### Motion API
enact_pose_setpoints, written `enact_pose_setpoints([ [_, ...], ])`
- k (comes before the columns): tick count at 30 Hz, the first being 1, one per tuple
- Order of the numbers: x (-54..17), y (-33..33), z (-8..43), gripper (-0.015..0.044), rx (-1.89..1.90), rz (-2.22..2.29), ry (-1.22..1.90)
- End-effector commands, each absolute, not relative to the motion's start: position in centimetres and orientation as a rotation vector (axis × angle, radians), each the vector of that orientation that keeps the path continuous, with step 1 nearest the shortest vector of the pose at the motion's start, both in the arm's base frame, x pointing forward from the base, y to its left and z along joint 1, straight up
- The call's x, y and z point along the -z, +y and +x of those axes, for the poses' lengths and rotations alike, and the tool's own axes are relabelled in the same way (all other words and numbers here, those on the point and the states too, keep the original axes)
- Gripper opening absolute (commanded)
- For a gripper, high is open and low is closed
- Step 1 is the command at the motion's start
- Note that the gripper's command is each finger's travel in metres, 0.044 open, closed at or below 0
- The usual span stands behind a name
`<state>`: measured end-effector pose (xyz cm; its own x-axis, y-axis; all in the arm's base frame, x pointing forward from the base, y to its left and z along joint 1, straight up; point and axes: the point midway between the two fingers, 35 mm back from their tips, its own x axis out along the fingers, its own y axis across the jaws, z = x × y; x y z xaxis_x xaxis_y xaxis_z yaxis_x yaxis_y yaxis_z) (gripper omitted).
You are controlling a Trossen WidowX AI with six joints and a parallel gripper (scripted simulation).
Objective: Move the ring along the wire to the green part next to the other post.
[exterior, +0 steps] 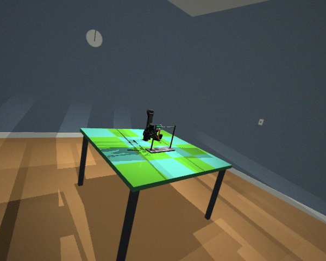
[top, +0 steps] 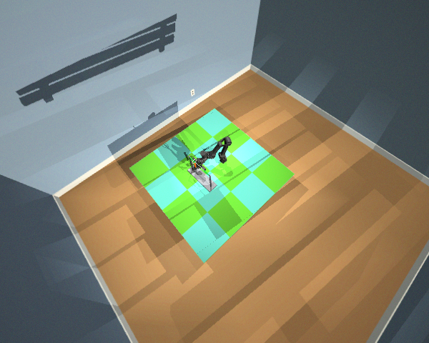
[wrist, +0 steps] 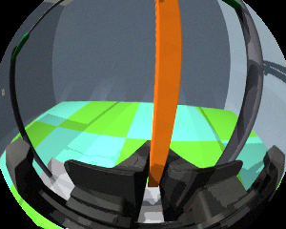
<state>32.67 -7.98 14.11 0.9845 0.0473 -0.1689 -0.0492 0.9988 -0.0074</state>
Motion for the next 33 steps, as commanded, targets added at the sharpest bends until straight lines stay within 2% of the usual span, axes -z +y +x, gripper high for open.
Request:
enact_pose_setpoints([
  [1, -14.4, -8.1, 32.8, -0.015, -0.044, -0.017, 0.165],
  [33, -14.4, -5.2, 31.6, -0.015, -0.053, -0.025, 0.258],
])
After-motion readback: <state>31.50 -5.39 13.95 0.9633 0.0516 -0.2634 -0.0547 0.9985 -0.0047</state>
